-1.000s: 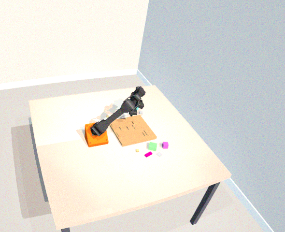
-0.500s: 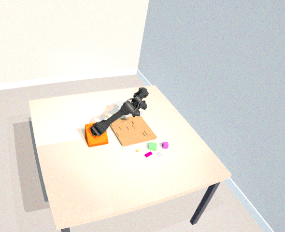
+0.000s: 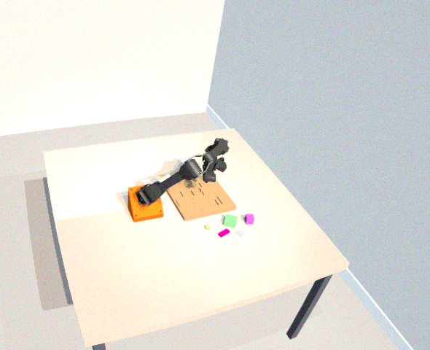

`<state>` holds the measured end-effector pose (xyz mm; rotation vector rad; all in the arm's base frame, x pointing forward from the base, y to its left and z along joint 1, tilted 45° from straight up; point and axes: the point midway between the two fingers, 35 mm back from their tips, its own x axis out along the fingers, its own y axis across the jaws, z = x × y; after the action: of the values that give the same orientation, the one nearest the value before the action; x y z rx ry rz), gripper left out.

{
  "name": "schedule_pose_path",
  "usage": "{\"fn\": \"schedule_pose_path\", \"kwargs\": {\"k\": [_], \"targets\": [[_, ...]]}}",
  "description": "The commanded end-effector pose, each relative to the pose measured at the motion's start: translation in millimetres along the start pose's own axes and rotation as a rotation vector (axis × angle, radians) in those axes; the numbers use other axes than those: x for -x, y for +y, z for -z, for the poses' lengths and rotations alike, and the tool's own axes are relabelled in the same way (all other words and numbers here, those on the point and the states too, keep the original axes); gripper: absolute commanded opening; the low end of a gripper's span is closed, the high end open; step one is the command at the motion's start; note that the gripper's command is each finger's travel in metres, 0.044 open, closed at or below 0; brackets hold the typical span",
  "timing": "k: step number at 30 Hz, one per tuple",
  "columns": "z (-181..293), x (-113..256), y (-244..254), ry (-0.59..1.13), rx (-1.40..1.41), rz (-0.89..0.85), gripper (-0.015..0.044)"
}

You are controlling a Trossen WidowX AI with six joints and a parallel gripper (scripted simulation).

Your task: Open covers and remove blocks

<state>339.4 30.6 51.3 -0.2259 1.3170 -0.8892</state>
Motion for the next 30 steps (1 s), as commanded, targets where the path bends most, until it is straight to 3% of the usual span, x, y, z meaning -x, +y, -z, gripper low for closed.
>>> {"fn": "schedule_pose_path", "kwargs": {"k": [1, 30], "targets": [[-2, -1, -18, 0.005, 0.008, 0.007, 0.008], [-3, 2, -132, 0.001, 0.01, 0.009, 0.008]]}}
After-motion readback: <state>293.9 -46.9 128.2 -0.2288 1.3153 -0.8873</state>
